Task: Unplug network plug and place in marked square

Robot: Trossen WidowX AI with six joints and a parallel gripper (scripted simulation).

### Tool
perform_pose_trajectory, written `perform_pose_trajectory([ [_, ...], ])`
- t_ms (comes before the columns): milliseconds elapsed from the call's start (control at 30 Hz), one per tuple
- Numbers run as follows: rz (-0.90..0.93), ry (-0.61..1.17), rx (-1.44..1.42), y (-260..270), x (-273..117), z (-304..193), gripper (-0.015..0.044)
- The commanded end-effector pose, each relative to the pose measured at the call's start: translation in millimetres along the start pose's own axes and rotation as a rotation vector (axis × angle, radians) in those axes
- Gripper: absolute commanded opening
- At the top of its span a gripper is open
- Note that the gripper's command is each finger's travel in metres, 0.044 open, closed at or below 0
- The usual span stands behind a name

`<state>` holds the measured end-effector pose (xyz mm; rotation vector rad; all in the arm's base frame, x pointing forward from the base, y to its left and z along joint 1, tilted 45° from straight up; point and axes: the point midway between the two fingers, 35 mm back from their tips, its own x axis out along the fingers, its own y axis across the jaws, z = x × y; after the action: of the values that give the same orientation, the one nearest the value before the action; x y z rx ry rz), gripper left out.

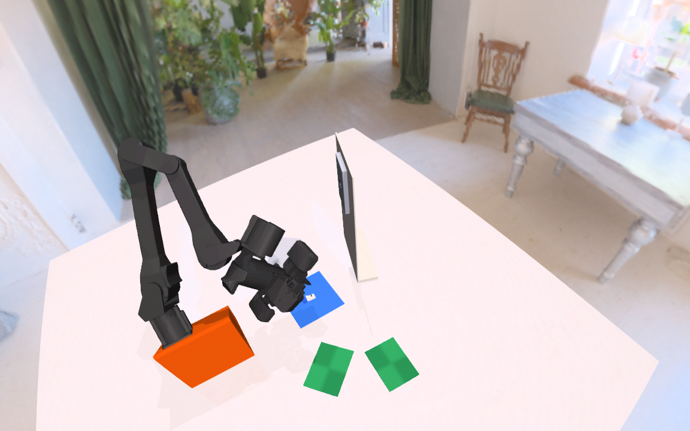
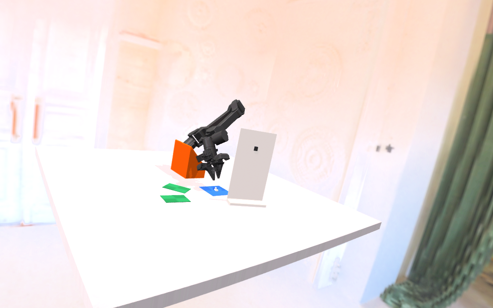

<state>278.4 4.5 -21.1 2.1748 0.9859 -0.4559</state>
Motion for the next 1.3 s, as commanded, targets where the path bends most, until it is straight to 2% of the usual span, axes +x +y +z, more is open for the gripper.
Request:
perform_pose_trajectory([
  [0, 0.003, 0.002, -0.009, 4.9, -3.1, 0.4, 0.0156],
  [1267, 0.002, 0.000, -0.009, 26.1, -36.4, 2.0, 0.0156],
])
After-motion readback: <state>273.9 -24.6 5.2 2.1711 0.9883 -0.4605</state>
